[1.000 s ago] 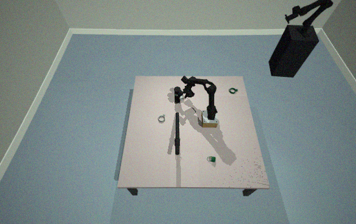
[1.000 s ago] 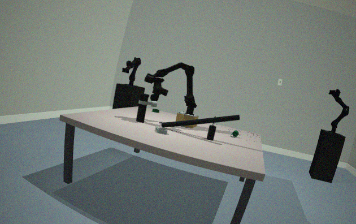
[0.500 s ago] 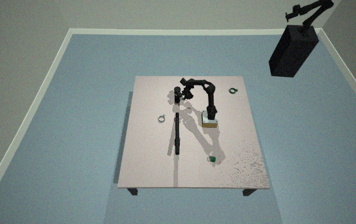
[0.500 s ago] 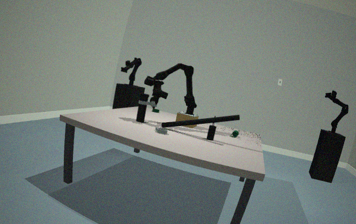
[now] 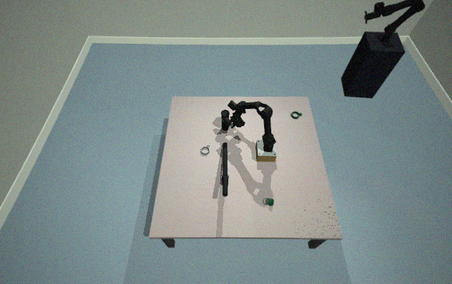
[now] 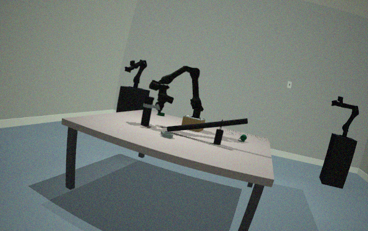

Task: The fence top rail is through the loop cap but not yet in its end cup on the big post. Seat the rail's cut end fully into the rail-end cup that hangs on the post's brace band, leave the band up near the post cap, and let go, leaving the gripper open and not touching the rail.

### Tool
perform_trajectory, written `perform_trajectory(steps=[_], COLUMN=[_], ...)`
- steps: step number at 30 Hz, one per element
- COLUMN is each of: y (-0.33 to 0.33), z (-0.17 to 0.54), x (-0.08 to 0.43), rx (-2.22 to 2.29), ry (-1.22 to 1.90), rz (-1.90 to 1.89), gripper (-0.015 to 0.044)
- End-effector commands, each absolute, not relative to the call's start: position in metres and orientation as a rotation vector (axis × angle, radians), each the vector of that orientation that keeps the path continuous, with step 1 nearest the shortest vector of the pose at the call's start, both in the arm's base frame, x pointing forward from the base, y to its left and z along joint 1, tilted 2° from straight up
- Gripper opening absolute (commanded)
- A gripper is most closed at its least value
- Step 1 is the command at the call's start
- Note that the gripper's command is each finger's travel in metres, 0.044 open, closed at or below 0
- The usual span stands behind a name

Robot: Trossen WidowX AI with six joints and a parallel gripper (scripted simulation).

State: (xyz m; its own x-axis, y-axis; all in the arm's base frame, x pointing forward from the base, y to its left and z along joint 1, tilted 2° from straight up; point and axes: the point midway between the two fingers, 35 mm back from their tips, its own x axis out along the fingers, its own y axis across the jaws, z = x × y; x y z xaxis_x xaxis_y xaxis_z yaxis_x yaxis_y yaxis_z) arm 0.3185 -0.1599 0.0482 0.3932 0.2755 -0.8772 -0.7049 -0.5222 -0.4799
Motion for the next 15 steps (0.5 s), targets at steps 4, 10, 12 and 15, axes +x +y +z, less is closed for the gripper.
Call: perform_trajectory(steps=[4, 10, 12, 15], y=[-0.1603, -0.1595, -0.1584, -0.1569], z=[0.0473, 0.0472, 0.0472, 0.0471], x=[0.3184, 0.3196, 0.3213, 0.3235], rx=[-1.702, -1.696, -1.688, -1.677], ry=[0.388, 0.401, 0.418, 0.440], rz=[1.298, 1.287, 1.270, 1.249], gripper=[0.0125, 0.0007, 0.0000, 0.0000])
